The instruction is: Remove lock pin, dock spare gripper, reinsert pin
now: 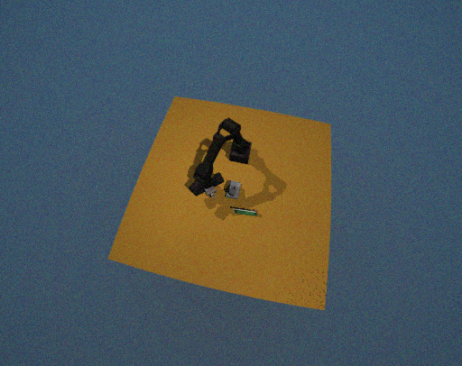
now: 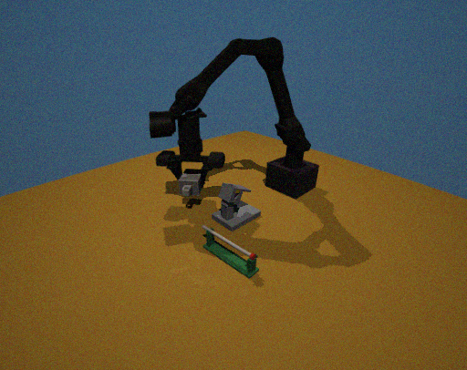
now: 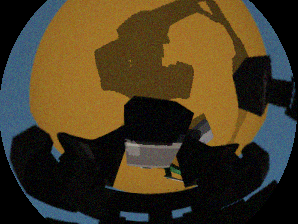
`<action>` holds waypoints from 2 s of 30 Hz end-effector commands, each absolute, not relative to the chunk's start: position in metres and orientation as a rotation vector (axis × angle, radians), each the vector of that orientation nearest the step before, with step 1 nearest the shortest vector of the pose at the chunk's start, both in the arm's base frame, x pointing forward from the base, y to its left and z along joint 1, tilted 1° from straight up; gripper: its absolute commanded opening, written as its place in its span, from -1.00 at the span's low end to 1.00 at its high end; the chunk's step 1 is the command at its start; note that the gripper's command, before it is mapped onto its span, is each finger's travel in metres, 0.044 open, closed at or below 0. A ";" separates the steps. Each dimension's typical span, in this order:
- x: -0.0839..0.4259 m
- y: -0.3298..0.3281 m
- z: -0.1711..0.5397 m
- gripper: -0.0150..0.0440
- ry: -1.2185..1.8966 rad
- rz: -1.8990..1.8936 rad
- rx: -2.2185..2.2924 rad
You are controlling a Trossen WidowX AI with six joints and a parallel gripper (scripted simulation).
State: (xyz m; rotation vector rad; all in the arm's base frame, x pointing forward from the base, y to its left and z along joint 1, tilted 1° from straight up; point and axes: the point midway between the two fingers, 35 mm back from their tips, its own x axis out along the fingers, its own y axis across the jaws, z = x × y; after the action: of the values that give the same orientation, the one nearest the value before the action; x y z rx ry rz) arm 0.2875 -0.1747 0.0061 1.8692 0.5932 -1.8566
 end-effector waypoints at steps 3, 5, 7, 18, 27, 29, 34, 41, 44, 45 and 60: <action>0.287 -0.174 0.007 -0.49 0.466 -1.943 1.963; 0.286 -0.173 0.007 -0.49 0.422 -1.972 1.992; 0.286 -0.173 0.007 -0.49 0.377 -2.001 2.022; 0.283 -0.170 0.007 -0.49 0.111 -2.152 2.174; 0.281 -0.168 0.008 -0.49 -0.132 -2.261 2.285; 0.281 -0.168 0.008 -0.49 -0.190 -2.284 2.308; 0.280 -0.167 0.008 -0.49 -0.339 -2.337 2.362; 0.278 -0.165 0.008 -0.49 -0.562 -2.402 2.427; 0.278 -0.165 0.008 -0.49 -0.611 -2.414 2.440; 0.278 -0.165 0.008 -0.49 -0.611 -2.414 2.440; 0.277 -0.164 -0.024 -0.49 -0.613 -2.415 2.440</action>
State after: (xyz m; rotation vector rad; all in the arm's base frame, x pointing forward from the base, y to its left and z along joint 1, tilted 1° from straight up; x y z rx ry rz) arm 0.2751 -0.1633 -0.0218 2.4260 -0.6058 -2.4290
